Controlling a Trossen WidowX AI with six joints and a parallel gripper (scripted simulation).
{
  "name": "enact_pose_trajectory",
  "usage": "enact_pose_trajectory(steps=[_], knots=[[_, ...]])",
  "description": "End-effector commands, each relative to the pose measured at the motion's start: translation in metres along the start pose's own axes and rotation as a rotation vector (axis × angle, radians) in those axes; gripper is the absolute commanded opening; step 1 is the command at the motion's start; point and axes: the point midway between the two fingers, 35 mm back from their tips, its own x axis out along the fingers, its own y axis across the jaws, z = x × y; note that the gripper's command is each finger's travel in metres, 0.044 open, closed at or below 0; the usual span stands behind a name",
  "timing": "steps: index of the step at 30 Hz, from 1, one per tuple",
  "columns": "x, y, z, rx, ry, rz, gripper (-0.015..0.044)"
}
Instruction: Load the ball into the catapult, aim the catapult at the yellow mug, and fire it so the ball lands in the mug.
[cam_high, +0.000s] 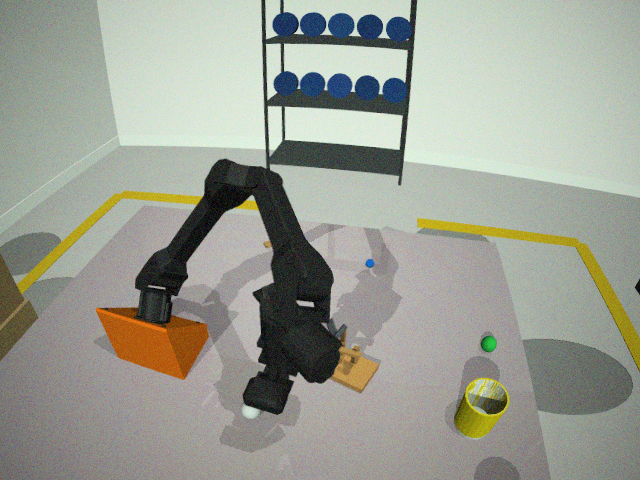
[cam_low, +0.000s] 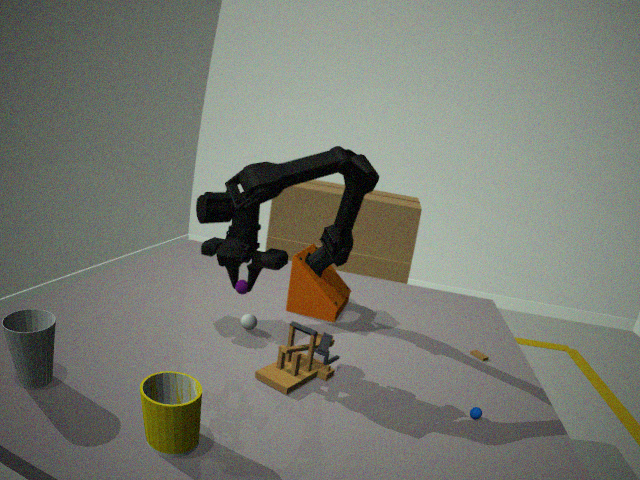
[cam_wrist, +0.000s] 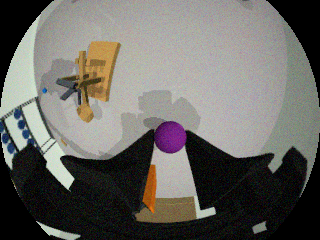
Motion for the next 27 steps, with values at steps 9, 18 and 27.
enact_pose_trajectory(steps=[9, 18, 27], knots=[[0.016, 0.087, 0.009, 0.131, 0.113, 0.040, 0.0000], [0.029, 0.153, 0.001, 0.238, 0.215, 0.050, 0.0000], [0.037, 0.194, -0.010, 0.305, 0.280, 0.045, 0.0000]])
